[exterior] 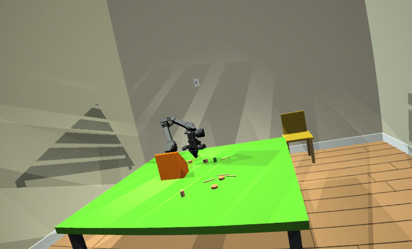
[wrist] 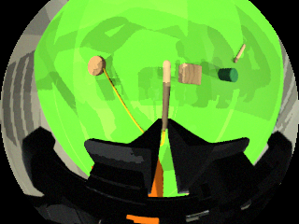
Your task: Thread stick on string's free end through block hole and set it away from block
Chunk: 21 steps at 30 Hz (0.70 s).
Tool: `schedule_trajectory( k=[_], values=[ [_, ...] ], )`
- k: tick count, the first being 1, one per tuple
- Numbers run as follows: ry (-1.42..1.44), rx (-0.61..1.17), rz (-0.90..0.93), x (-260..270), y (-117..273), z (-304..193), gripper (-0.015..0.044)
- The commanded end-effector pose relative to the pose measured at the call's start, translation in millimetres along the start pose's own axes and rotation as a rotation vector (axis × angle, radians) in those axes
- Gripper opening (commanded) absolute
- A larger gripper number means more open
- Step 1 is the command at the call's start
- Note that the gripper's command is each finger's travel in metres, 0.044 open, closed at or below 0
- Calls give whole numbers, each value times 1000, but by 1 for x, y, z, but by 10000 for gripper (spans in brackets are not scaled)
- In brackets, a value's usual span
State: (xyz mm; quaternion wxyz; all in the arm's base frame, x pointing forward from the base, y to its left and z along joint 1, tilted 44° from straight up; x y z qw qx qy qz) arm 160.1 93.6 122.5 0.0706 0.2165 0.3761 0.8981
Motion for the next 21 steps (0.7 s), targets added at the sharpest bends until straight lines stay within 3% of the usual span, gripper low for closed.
schedule_trajectory(
  k=[1, 21],
  values=[
    [-1, 4, -11, 4, -4, 2, 0],
    [3, 2, -9, -10, -13, -2, 0]
  ],
)
Point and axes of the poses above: the point midway between the two fingers, 35 mm back from their tips, its own y axis back along the fingers, its own x axis across the jaws, z = x × y, the point moved 4 cm from there along y, back along the fingers, and after that the axes turned 14 degrees about -y, right-handed, at the moved point
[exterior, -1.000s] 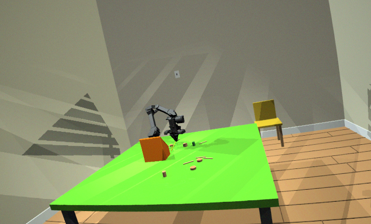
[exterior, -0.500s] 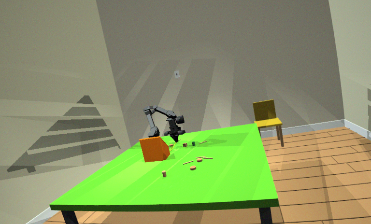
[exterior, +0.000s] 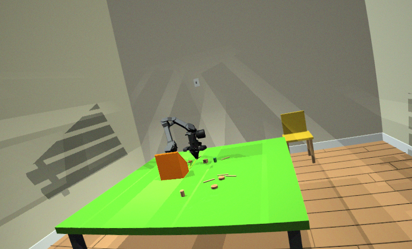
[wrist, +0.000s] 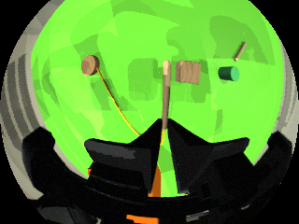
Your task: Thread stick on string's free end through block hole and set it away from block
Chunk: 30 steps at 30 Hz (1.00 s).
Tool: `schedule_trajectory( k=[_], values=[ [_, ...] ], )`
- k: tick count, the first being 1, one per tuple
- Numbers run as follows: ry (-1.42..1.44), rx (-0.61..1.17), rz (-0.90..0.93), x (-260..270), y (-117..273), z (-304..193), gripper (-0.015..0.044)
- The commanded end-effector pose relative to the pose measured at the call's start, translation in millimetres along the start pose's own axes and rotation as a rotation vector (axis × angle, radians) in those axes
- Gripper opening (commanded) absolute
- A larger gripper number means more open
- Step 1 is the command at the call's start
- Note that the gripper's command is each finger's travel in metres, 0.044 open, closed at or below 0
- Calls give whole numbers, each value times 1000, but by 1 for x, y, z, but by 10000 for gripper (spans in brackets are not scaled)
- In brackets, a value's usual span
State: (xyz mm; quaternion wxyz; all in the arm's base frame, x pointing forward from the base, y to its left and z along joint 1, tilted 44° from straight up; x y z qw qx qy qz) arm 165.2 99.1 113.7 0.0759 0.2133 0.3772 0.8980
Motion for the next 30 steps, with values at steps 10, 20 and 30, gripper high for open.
schedule_trajectory(
  k=[10, 20, 30],
  values=[
    [0, 4, 2, -13, -11, -8, 0],
    [0, 4, 0, -22, -19, -14, 0],
    [0, 5, -1, -30, -26, -21, 0]
  ],
)
Point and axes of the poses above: the point midway between the two fingers, 35 mm back from their tips, its own y axis back along the fingers, its own x axis across the jaws, z = x × y, the point moved 4 cm from there along y, back along the fingers, and after that the axes turned 14 degrees about -y, right-handed, at the moved point
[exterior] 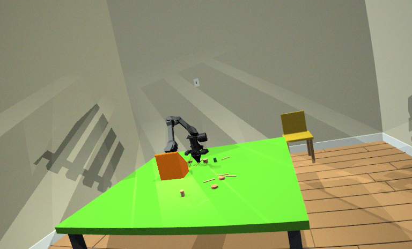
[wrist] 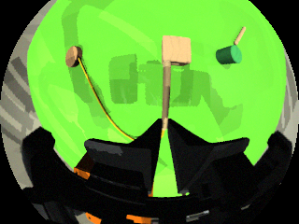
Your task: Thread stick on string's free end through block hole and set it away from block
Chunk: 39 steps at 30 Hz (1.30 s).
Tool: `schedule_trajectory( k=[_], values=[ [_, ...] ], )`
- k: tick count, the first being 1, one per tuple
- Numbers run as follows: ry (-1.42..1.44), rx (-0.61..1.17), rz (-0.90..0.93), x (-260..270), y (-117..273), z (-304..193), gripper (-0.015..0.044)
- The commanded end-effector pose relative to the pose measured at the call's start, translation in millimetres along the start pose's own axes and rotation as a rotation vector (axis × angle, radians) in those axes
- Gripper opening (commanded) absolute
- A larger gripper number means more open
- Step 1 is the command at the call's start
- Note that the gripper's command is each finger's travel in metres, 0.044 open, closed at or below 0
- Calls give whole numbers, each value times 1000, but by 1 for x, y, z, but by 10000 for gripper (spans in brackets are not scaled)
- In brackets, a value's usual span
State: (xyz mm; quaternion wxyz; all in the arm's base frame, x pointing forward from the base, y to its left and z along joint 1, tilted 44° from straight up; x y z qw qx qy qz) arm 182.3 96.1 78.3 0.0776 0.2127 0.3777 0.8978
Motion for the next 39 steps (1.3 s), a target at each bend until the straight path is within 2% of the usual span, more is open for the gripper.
schedule_trajectory(
  k=[1, 23, 39],
  values=[
    [0, 5, 2, -4, -5, -5, 0],
    [0, 5, 0, -16, -18, -18, 0],
    [0, 5, 0, -12, -18, -2, 0]
  ],
)
Point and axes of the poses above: the point midway between the two fingers, 35 mm back from their tips, its own y axis back along the fingers, its own x axis across the jaws, z = x × y, the point moved 4 cm from there along y, back along the fingers, and after that the axes turned 14 degrees about -y, right-handed, at the moved point
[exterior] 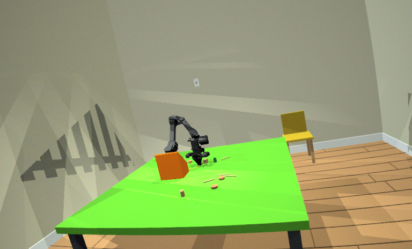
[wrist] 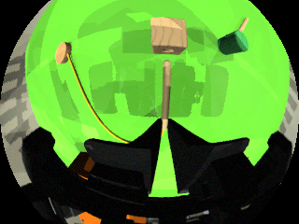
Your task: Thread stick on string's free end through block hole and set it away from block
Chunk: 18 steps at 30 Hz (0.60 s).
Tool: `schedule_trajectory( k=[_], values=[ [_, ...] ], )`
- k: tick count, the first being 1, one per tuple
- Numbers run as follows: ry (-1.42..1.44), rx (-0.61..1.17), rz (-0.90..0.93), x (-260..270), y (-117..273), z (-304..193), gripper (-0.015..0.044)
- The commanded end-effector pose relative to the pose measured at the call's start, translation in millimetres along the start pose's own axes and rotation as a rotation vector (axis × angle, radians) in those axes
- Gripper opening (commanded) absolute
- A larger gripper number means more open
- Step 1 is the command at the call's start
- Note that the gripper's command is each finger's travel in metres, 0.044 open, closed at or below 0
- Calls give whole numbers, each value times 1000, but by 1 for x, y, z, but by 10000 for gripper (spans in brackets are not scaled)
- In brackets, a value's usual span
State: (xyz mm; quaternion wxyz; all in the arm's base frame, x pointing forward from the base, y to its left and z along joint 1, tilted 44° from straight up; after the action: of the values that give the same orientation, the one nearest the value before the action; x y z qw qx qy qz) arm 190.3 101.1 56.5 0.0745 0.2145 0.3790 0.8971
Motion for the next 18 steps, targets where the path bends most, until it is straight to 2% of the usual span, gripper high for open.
schedule_trajectory(
  k=[1, 18],
  values=[
    [1, 1, -6, 1, 1, 6, 0],
    [1, 0, -6, 4, 1, 21, 0]
  ],
)
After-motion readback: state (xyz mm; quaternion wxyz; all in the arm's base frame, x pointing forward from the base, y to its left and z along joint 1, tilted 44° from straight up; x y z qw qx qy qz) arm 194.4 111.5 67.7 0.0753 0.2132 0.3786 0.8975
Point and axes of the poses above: the point midway between the two fingers, 35 mm back from their tips, its own y axis back along the fingers, its own x axis across the jaws, z = x × y, the point moved 4 cm from there along y, back along the fingers, and after that the axes turned 14 degrees about -y, right-handed, at the moved point
